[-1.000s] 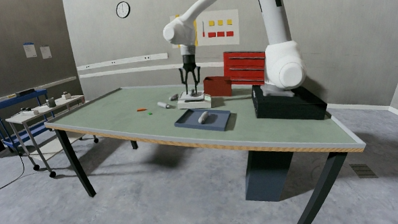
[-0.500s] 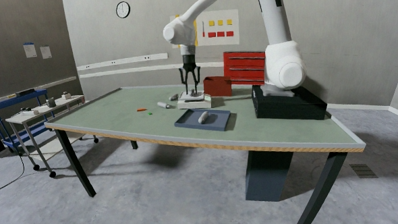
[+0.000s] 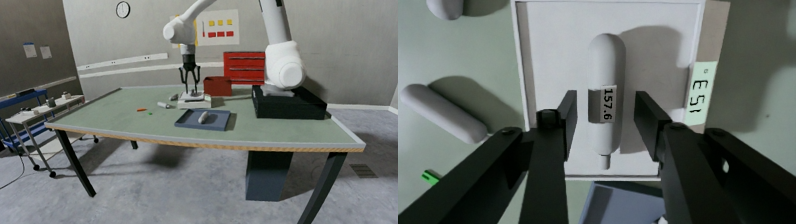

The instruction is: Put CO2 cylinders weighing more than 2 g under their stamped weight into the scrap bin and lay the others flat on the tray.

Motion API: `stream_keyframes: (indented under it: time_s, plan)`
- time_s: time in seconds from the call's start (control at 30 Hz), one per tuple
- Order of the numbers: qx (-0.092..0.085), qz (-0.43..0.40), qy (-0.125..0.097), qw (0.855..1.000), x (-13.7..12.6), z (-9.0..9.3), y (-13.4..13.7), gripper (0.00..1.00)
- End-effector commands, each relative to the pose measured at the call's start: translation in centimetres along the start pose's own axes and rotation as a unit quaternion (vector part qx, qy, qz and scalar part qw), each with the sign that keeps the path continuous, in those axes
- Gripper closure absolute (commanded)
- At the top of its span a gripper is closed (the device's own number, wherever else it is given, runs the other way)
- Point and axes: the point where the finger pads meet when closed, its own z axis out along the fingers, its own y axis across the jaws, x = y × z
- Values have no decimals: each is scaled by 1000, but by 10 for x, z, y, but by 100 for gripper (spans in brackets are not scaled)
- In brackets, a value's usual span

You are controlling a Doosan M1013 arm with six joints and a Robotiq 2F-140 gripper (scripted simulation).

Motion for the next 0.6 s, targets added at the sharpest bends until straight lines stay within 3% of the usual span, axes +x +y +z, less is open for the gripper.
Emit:
stream_keyframes:
  time_s: [0.0,0.57]
  plan:
    - [1,0,0,1000,0,-8,-1,60]
    - [1,0,0,1000,0,-92,-1,60]
